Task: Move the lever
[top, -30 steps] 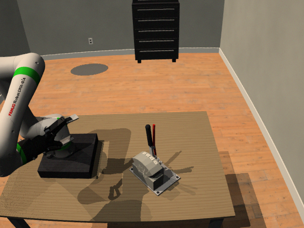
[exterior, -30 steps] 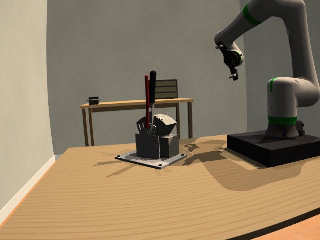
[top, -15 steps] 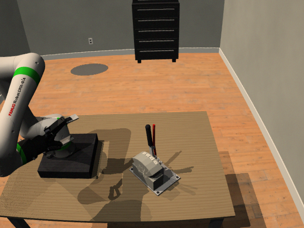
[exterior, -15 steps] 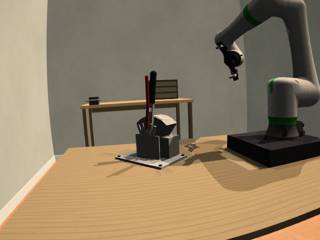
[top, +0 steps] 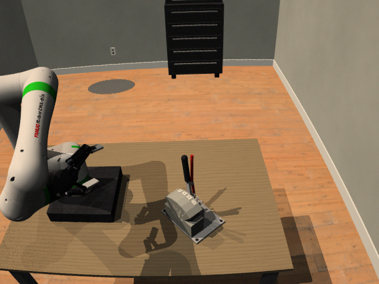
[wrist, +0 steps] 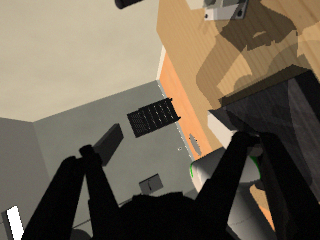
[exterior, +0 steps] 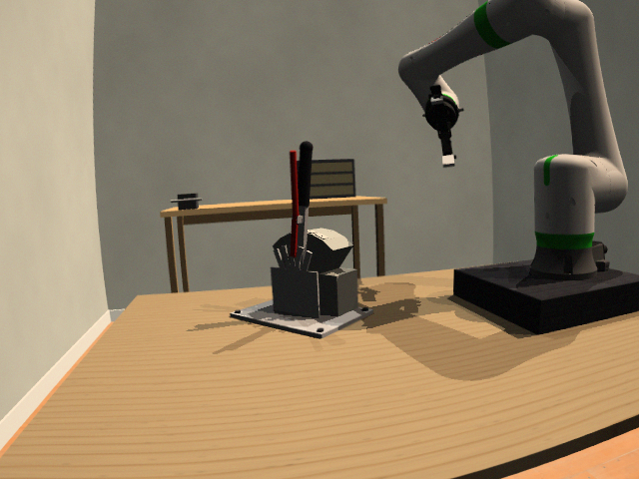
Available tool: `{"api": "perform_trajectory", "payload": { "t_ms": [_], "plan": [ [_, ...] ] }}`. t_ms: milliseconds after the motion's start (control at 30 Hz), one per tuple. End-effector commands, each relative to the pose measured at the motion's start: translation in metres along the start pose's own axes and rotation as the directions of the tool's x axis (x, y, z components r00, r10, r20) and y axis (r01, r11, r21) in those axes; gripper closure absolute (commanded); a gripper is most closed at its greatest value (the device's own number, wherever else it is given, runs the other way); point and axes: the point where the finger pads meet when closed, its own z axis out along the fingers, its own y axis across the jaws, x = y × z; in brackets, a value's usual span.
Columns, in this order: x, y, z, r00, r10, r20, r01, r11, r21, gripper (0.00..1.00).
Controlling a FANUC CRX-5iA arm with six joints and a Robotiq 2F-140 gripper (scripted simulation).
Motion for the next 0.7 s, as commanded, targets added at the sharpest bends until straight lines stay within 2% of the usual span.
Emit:
{"api": "perform_trajectory", "payload": {
  "t_ms": [0, 67, 100, 167, 200, 233, 267, 300, 367, 400, 433, 467, 500, 567, 600, 667],
  "plan": [
    [0.007, 0.006, 0.005, 0.993, -0.104, 0.061, 0.108, 0.992, -0.07, 0.0],
    [0.021, 0.012, 0.01, 0.951, -0.258, 0.172, 0.283, 0.949, -0.141, 0.0],
    [0.021, 0.012, 0.01, 0.95, -0.259, 0.173, 0.284, 0.948, -0.141, 0.0],
    [0.03, 0.015, 0.013, 0.909, -0.339, 0.241, 0.383, 0.909, -0.165, 0.0],
    [0.03, 0.015, 0.013, 0.909, -0.339, 0.241, 0.383, 0.909, -0.165, 0.0],
    [0.04, 0.017, 0.016, 0.863, -0.405, 0.302, 0.467, 0.867, -0.175, 0.0],
    [0.04, 0.017, 0.016, 0.852, -0.418, 0.316, 0.486, 0.856, -0.178, 0.0],
    [0.051, 0.017, 0.019, 0.813, -0.459, 0.358, 0.541, 0.822, -0.175, 0.0],
    [0.051, 0.017, 0.019, 0.777, -0.491, 0.394, 0.588, 0.789, -0.176, 0.0],
    [0.064, 0.017, 0.023, 0.722, -0.533, 0.441, 0.649, 0.743, -0.164, 0.0],
    [0.064, 0.017, 0.023, 0.689, -0.553, 0.469, 0.682, 0.714, -0.16, 0.0],
    [0.064, 0.017, 0.023, 0.685, -0.555, 0.472, 0.686, 0.71, -0.159, 0.0],
    [0.077, 0.015, 0.028, 0.614, -0.592, 0.521, 0.745, 0.653, -0.136, 0.0],
    [0.077, 0.015, 0.028, 0.614, -0.592, 0.521, 0.745, 0.653, -0.136, 0.0],
    [0.092, 0.012, 0.033, 0.497, -0.636, 0.591, 0.824, 0.558, -0.093, 0.0],
    [0.092, 0.012, 0.033, 0.45, -0.647, 0.616, 0.851, 0.52, -0.076, 0.0]
  ]
}}
